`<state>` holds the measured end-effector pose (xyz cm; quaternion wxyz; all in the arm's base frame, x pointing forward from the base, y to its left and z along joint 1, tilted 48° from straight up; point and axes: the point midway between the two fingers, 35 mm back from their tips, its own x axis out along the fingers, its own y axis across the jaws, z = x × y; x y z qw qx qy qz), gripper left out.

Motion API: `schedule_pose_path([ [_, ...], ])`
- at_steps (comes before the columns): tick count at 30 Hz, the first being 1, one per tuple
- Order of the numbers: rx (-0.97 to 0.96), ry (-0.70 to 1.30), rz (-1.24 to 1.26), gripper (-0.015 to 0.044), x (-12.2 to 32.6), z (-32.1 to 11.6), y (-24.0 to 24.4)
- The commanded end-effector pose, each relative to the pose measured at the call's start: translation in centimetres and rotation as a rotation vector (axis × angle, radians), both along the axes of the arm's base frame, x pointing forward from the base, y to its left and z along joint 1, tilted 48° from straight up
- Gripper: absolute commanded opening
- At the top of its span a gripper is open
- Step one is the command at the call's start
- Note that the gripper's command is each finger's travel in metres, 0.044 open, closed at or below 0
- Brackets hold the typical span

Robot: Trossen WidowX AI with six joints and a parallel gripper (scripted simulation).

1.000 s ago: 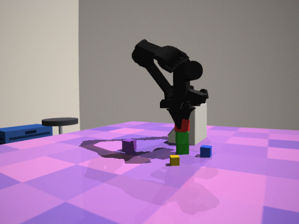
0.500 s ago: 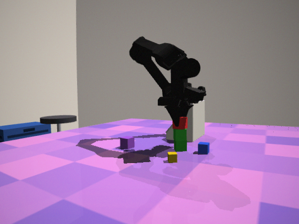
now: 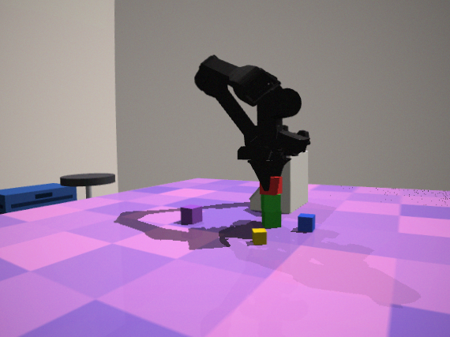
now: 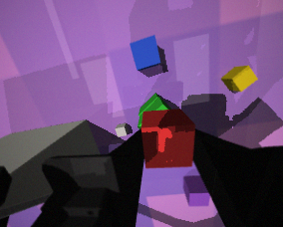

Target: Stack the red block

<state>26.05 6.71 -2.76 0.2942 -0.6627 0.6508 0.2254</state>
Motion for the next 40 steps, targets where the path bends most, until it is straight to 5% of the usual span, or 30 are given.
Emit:
schedule_pose_path([
  [1,-0.007,0.008,0.005,0.0000,-0.13,-0.05,-0.10],
  [19,0.000,0.000,0.001,0.0440,-0.01,0.00,0.02],
  [40,0.000,0.000,0.001,0.0440,-0.01,0.00,0.02],
])
